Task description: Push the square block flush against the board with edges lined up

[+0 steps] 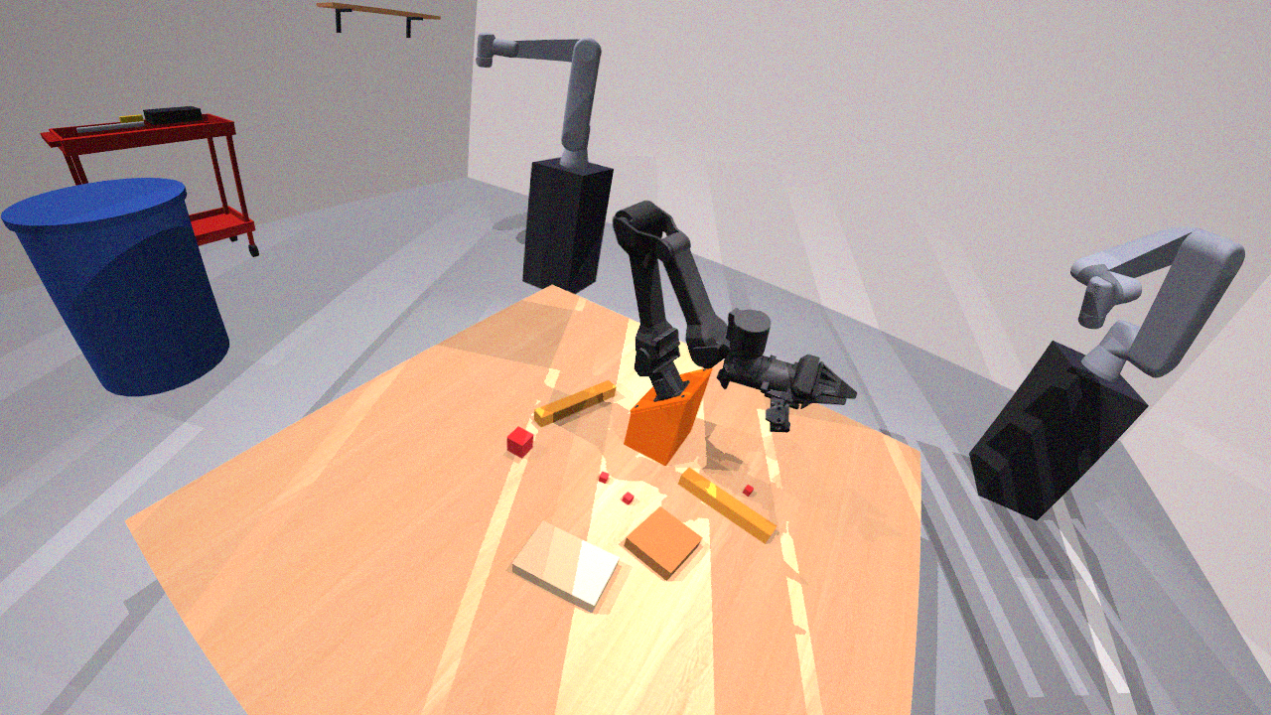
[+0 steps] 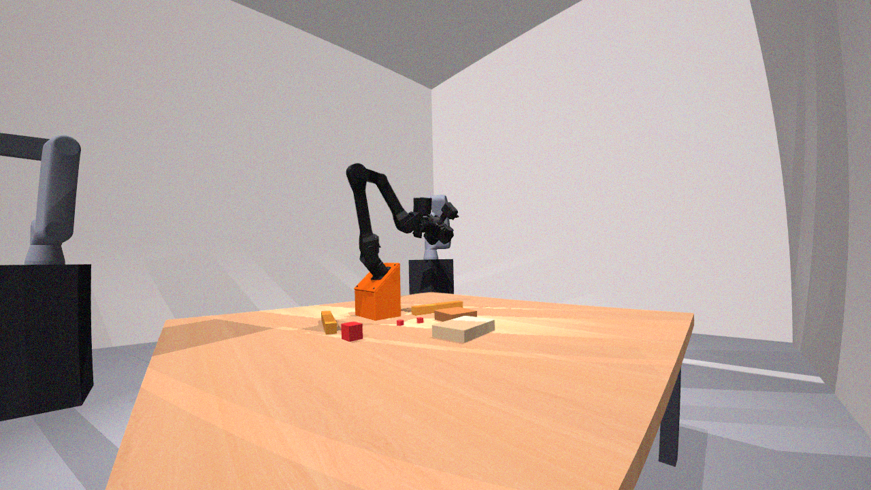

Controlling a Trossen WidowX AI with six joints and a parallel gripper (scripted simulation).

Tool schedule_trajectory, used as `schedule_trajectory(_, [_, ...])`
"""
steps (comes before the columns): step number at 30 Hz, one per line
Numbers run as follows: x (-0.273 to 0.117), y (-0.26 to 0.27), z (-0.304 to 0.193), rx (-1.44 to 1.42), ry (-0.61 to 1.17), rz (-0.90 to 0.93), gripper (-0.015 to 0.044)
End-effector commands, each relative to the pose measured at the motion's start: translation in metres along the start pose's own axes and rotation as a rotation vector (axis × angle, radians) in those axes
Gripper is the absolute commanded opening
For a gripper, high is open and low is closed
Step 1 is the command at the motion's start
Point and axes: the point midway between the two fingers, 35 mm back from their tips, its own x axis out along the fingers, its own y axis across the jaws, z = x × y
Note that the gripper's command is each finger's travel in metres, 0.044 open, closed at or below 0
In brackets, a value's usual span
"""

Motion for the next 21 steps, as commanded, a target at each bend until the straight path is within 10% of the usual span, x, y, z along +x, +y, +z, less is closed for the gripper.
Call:
schedule_trajectory(1, [0.000, 0.000, 0.000, 0.000, 0.000, 0.000, 0.0374])
schedule_trajectory(15, [0.024, -0.001, 0.058, -0.149, -0.237, -0.104, 0.0006])
schedule_trajectory(21, [0.031, -0.004, 0.088, -0.231, -0.348, -0.187, 0.0000])
